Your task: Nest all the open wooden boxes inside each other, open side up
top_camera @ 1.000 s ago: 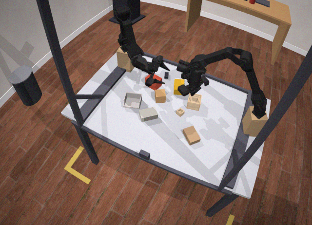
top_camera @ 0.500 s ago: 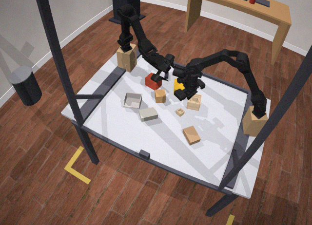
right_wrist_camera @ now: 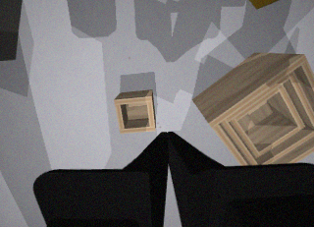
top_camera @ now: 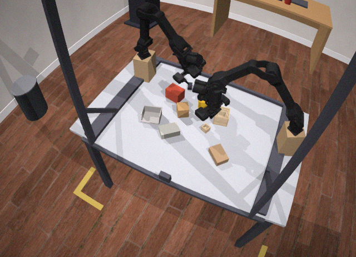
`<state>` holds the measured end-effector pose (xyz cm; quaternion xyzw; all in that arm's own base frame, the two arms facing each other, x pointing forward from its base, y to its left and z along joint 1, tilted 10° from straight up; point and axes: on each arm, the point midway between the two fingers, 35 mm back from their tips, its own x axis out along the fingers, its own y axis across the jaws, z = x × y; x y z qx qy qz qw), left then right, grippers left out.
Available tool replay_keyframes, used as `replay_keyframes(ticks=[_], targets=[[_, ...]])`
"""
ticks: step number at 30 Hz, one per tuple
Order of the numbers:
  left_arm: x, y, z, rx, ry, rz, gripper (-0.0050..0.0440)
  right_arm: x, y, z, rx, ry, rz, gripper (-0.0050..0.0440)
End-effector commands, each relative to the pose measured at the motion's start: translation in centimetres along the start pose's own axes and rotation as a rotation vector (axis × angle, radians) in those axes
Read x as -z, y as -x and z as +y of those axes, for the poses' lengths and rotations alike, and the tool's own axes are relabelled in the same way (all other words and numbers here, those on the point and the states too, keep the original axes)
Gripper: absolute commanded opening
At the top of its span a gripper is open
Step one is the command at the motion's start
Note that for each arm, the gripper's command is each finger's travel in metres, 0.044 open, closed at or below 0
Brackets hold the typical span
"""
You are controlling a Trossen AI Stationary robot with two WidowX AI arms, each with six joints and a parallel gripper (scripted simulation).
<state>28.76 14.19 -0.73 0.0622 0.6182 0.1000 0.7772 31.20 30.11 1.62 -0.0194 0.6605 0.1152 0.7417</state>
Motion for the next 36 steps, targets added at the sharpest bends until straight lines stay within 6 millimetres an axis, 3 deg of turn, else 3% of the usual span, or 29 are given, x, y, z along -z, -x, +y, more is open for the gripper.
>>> replay_keyframes(ticks=[1, 13, 20, 28, 36], targets=[[0.4, 1.2, 1.3, 0.101, -0.024, 0.035, 0.0400, -0.4, 0.0, 1.3, -0.010, 0.026, -0.019, -0.0050], [3.6, 3.7, 2.2, 0.356, -0.027, 0.104, 0.0400, -0.1, -1.1, 3.0, -0.011, 0.065, -0.019, -0.0050], [3.7, 3.9, 2.2, 0.370, -0.026, 0.103, 0.0400, -0.1, -1.1, 3.1, -0.011, 0.065, -0.018, -0.0050], [4.0, 3.7, 2.0, 0.372, -0.025, 0.113, 0.0400, 0.2, -4.8, 2.6, -0.002, 0.063, -0.002, -0.0050], [4.0, 3.7, 2.0, 0.372, -0.025, 0.113, 0.0400, -0.2, -5.0, 2.9, -0.010, 0.066, -0.015, -0.0050]])
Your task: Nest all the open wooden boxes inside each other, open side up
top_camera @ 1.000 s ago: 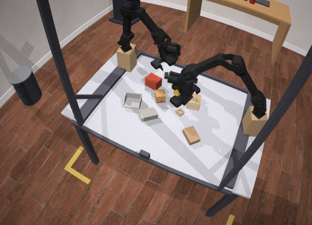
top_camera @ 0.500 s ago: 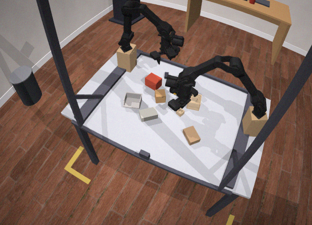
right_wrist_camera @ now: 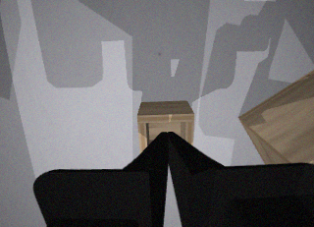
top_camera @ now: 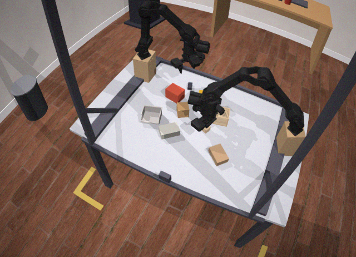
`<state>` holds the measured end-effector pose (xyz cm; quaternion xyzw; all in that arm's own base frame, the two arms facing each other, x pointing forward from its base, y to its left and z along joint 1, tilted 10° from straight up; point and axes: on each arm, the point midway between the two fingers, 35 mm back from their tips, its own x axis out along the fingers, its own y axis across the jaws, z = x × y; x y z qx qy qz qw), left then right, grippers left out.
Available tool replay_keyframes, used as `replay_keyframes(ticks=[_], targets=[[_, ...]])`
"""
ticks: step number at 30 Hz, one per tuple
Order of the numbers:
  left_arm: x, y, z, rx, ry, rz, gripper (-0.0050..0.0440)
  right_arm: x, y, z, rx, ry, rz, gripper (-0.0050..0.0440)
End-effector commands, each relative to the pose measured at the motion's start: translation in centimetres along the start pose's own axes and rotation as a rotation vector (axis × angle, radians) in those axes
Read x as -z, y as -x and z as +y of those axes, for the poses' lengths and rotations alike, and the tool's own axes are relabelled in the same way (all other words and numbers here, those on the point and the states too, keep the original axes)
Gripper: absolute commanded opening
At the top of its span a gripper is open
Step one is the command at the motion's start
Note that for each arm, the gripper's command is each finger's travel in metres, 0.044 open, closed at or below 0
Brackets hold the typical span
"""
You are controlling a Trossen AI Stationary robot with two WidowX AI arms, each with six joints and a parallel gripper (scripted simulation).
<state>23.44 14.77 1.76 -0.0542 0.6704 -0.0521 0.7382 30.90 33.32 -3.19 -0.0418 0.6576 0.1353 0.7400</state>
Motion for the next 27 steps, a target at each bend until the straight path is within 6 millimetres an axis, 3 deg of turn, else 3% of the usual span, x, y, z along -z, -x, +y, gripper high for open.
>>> replay_keyframes(ticks=[1, 8, 9, 13, 27], targets=[[-0.51, 0.57, 0.28, -0.010, -0.006, -0.020, 0.0400, -0.58, 0.17, 0.32, -0.009, 0.006, -0.017, -0.0050], [-0.51, 0.57, 0.28, -0.010, -0.006, -0.020, 0.0400, -0.80, -0.55, 0.47, -0.010, 0.012, -0.021, -0.0050], [-0.51, 0.57, 0.28, -0.010, -0.006, -0.020, 0.0400, -0.80, -0.55, 0.47, -0.010, 0.011, -0.021, 0.0024], [-0.51, 0.57, 0.28, -0.010, -0.006, -0.020, 0.0400, -0.75, -0.04, 0.46, -0.014, 0.008, -0.024, 0.0120], [-0.51, 0.57, 0.28, -0.010, -0.006, -0.020, 0.0400, -0.75, -0.04, 0.46, -0.014, 0.008, -0.024, 0.0121]])
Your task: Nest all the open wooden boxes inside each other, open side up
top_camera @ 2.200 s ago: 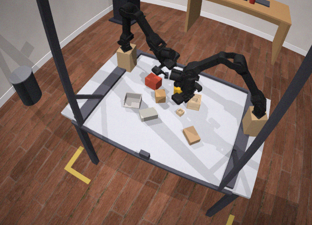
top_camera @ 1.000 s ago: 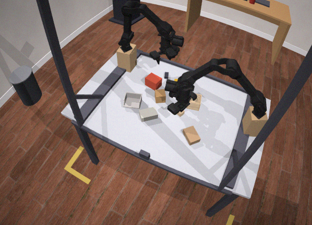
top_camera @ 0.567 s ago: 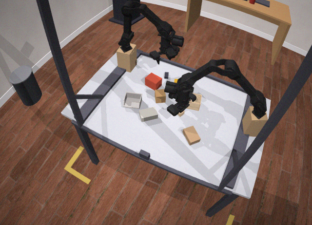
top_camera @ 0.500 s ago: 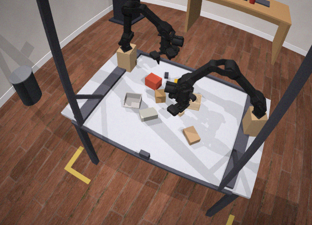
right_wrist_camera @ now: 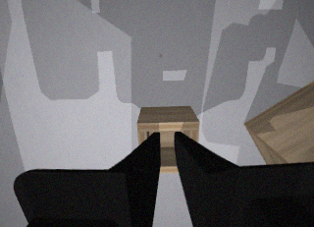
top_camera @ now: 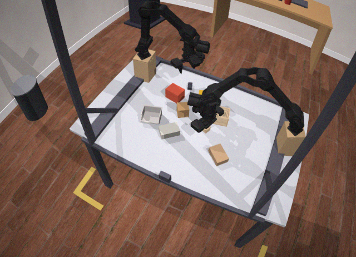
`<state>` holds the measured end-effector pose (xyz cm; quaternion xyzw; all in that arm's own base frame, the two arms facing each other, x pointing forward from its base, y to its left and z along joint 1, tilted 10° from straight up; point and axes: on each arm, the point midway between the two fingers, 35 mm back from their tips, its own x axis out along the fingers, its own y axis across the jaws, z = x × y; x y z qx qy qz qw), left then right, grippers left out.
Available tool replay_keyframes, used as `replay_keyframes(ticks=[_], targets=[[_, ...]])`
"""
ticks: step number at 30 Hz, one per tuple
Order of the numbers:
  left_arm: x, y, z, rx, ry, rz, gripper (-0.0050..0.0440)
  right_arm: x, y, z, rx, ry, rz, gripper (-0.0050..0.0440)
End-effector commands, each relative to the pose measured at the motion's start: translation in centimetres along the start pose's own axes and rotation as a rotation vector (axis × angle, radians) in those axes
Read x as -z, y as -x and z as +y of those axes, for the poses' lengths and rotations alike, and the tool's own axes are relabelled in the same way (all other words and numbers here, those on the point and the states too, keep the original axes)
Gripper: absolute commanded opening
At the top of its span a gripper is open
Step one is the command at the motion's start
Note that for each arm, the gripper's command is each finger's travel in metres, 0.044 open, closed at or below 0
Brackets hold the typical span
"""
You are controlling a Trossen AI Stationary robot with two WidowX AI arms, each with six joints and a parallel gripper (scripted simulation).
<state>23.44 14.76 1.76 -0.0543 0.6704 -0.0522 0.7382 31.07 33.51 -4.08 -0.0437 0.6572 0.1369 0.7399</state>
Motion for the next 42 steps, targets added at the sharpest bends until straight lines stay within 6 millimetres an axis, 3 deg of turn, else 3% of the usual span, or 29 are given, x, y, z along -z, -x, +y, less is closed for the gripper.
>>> replay_keyframes(ticks=[1, 8, 19, 26, 30, 40, 42], targets=[[-0.5, 0.6, 0.3, -0.010, -0.006, -0.021, 0.0400, -0.7, 0.9, 0.4, -0.014, 0.003, -0.024, 0.0121], [-0.5, 0.6, 0.3, -0.010, -0.006, -0.021, 0.0400, -1.0, 1.2, 0.6, -0.019, 0.006, -0.032, 0.0121], [-0.5, 0.6, 0.3, -0.010, -0.006, -0.021, 0.0400, -1.1, 7.7, 0.5, -0.027, 0.004, -0.047, 0.0121], [-0.5, 0.6, 0.3, -0.010, -0.006, -0.021, 0.0400, -1.0, 7.8, 0.5, -0.027, 0.005, -0.046, 0.0121], [-0.5, 0.6, 0.3, -0.010, -0.006, -0.021, 0.0400, -0.9, 8.0, -1.1, -0.027, 0.004, -0.041, 0.0121], [-0.5, 0.6, 0.3, -0.010, -0.006, -0.021, 0.0400, -0.1, 10.3, -8.4, -0.015, 0.005, -0.030, 0.0121], [-0.5, 0.6, 0.3, -0.010, -0.006, -0.021, 0.0400, -0.1, 10.3, -8.4, -0.015, 0.005, -0.030, 0.0121]])
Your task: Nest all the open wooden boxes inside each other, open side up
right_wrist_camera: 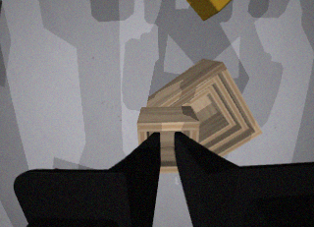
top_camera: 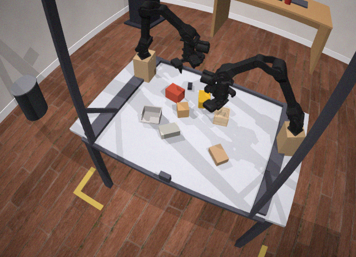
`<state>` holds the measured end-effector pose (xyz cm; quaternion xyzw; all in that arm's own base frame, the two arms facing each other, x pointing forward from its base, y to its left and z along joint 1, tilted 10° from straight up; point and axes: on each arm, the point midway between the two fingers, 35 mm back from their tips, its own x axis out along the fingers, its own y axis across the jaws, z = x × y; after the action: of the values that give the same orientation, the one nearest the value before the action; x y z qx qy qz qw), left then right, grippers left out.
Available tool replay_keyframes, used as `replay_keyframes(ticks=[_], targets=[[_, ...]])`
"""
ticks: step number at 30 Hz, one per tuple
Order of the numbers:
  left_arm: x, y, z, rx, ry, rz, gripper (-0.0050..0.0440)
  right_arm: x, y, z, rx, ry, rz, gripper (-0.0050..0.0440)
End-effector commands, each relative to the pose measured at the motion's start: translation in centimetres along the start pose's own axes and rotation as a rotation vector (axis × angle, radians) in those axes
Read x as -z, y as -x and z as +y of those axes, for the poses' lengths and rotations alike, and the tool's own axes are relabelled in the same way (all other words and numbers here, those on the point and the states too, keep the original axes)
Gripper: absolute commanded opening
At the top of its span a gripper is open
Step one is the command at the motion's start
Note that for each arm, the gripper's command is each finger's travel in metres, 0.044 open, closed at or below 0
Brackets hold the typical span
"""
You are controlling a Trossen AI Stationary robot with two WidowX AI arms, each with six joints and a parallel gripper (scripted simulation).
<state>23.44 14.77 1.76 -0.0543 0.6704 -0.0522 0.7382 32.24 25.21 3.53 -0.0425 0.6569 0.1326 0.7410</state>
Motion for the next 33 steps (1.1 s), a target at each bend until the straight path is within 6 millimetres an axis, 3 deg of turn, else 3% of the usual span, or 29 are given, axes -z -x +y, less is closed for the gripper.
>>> replay_keyframes(ticks=[1, 6, 17, 28, 33], targets=[[-0.5, 0.6, 0.3, -0.010, -0.006, -0.021, 0.0400, 0.1, 2.0, -1.7, -0.019, 0.012, -0.029, 0.0121], [-0.5, 0.6, 0.3, -0.010, -0.006, -0.021, 0.0400, 0.7, 2.5, -3.6, -0.017, 0.012, -0.026, 0.0121], [-1.9, -1.1, 0.1, -0.155, 0.005, -0.019, 0.0400, 0.5, 2.3, -3.6, -0.013, 0.011, -0.023, 0.0121], [-6.0, -3.2, -1.5, -0.482, 0.065, -0.171, 0.0400, 0.5, 2.3, -3.6, -0.013, 0.011, -0.023, 0.0121], [-7.3, -3.3, -2.5, -0.567, 0.096, -0.266, 0.0400, 0.5, 2.3, -3.6, -0.013, 0.011, -0.023, 0.0121]])
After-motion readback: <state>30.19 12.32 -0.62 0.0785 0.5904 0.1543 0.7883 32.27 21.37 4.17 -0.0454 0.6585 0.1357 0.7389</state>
